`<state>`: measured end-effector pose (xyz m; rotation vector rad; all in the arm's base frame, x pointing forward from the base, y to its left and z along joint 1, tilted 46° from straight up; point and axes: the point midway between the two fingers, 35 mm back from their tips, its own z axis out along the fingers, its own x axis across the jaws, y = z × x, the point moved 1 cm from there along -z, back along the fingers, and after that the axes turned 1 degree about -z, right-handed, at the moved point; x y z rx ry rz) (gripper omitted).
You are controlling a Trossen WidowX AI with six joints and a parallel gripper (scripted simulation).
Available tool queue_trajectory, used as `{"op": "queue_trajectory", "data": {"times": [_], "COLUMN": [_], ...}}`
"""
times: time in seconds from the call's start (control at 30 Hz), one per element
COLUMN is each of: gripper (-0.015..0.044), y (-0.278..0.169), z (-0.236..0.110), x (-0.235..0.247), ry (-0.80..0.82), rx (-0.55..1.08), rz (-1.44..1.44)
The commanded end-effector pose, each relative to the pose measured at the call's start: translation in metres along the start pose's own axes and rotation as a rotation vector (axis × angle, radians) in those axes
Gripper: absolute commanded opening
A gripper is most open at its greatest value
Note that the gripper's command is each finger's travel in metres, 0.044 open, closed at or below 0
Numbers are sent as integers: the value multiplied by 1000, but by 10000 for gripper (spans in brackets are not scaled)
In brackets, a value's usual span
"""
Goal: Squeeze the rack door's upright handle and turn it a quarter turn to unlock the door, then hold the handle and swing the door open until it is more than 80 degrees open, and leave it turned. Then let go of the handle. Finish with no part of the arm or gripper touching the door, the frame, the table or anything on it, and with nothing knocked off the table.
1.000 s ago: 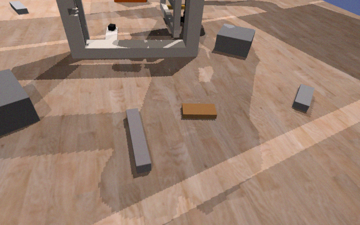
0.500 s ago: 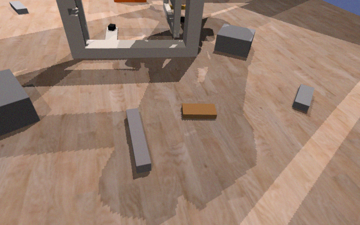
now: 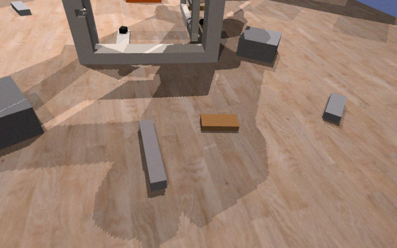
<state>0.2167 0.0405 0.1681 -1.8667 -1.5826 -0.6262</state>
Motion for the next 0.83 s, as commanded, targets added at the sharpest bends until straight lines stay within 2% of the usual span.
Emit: {"op": "queue_trajectory", "data": {"times": [0.0,0.8], "gripper": [293,293], "y": [0,-5], "z": [-7,-47], "x": [1,2], "ry": [-5,-44], "rx": [-24,-179], "rz": [8,43]}}
